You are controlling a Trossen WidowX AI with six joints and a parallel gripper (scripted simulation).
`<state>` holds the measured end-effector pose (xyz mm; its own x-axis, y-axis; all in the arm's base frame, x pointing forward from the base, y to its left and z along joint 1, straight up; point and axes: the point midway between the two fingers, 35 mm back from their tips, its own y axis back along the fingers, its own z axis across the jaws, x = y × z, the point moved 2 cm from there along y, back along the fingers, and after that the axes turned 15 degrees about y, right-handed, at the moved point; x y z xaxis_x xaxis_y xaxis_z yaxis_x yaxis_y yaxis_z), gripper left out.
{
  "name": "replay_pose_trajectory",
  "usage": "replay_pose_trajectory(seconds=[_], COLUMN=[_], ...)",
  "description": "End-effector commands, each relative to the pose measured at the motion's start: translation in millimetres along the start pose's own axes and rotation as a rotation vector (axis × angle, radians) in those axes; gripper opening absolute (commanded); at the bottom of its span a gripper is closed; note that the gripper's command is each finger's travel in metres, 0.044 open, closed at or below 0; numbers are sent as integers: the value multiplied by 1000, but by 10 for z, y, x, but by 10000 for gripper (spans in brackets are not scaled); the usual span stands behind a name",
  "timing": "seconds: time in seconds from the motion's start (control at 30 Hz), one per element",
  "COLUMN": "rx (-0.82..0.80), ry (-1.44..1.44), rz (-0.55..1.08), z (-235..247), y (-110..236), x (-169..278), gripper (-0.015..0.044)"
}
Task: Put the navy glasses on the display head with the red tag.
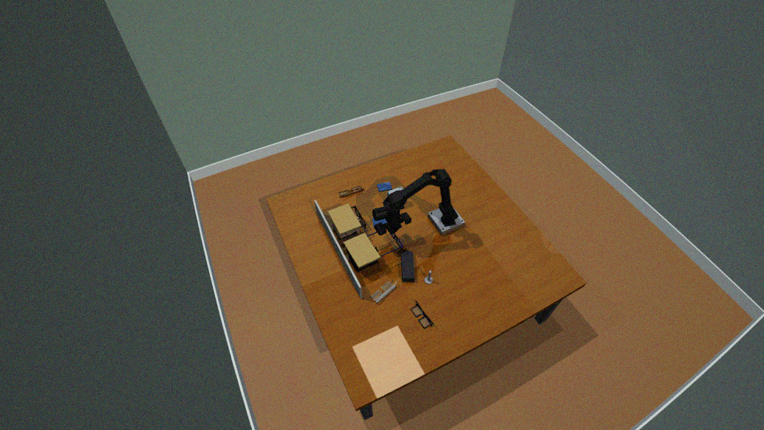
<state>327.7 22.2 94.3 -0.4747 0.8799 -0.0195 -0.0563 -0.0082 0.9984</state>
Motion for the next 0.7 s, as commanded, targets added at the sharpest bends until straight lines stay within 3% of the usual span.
replay_pose_trajectory(seconds=[0.0, 0.67], rx=[2, 0], ry=[-1, -1], rz=[-2, -3], z=[64, 337], y=[-3, -2], x=[-16, -89], gripper=[0, 0])
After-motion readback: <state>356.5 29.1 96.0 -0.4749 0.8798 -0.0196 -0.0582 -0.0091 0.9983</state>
